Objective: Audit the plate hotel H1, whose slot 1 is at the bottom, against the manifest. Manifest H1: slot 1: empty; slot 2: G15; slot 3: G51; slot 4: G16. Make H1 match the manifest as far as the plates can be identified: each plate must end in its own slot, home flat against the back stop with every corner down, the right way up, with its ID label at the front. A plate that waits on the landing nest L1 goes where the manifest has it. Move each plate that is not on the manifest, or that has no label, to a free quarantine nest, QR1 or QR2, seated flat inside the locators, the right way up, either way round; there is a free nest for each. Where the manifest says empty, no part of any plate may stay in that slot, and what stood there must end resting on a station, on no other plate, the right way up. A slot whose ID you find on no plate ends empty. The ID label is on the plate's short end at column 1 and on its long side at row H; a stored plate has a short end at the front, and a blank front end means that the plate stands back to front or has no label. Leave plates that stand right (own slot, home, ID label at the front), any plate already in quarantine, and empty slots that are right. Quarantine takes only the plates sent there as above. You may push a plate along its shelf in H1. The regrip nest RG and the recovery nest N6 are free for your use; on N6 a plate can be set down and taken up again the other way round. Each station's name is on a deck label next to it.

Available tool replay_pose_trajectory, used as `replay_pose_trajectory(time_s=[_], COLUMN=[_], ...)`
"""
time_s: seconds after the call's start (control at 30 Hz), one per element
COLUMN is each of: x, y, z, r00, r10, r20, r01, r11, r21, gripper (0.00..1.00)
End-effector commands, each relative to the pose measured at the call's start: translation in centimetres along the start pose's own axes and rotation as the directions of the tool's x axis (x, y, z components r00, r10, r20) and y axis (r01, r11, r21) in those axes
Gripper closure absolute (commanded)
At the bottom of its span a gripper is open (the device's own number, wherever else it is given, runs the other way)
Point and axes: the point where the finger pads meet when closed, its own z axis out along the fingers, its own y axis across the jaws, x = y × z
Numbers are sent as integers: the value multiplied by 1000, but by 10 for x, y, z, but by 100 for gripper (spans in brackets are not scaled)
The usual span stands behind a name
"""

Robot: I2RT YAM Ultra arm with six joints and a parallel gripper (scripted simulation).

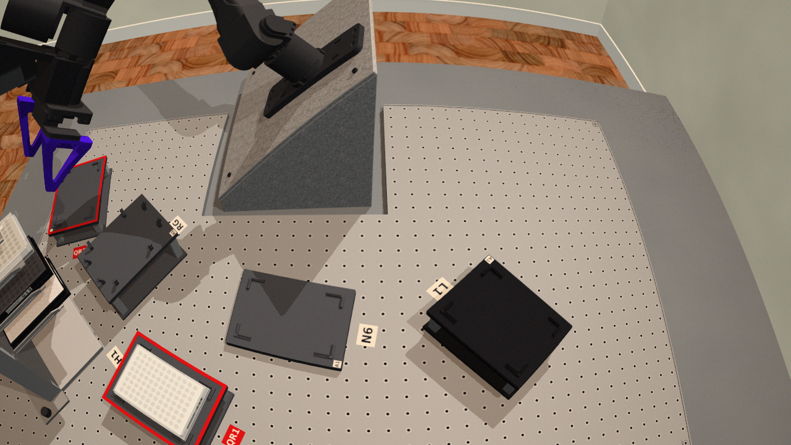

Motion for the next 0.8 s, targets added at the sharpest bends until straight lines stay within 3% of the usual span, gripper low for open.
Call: replay_pose_trajectory(time_s=[0.0,0.3,0.77], x=[0,9,24], y=[-2,-2,-2], z=[-5,-13,1], r00=[1000,1000,1000], r10=[7,7,7], r20=[6,6,7], r01=[-7,-7,-7], r11=[1000,1000,1000], r21=[0,0,0], gripper=[0,0,0])
